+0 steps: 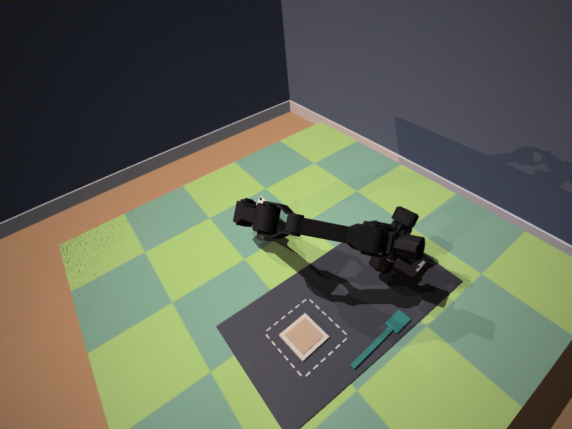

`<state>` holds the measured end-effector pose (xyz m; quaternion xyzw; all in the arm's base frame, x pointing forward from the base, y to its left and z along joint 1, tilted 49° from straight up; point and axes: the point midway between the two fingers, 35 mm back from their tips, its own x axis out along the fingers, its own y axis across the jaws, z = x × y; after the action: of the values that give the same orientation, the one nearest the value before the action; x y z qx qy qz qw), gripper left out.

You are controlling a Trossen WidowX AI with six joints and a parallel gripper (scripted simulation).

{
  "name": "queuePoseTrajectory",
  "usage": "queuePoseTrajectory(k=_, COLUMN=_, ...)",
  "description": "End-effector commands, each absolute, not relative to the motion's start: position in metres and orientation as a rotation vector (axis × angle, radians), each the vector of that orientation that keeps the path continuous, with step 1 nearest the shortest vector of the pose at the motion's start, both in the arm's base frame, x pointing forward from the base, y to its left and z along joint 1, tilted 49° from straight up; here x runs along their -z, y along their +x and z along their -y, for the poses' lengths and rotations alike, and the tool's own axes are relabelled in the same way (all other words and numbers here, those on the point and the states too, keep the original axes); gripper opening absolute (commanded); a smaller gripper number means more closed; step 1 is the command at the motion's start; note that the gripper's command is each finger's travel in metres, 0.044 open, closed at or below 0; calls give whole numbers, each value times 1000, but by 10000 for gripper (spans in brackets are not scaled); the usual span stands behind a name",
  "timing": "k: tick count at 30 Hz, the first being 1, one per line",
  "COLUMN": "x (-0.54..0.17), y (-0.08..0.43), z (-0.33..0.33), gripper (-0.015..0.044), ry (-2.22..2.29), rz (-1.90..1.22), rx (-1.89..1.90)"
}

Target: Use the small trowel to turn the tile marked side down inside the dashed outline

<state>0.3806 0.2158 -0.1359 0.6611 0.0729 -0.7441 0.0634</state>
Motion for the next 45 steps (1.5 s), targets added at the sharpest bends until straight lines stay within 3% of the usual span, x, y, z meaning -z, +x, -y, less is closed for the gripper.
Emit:
queuePoseTrajectory(k=1, x=140, y=381, z=-213, gripper=0, ry=1996, rz=-235, rx=2255)
queuePoseTrajectory(k=17, x=156, y=382, z=-195, gripper=0, ry=1996, rz=-234, rx=2254)
queuePoseTrajectory(k=29, x=156, y=382, z=-195, gripper=300, ry=1996, rz=-234, rx=2254)
queuePoseTrajectory(k=38, x=154, y=382, z=-195, gripper=300, ry=1996, rz=-234, rx=2254)
queuePoseTrajectory(k=45, x=107, y=389, z=-195, gripper=300, ry=1996, rz=-228, rx=2254)
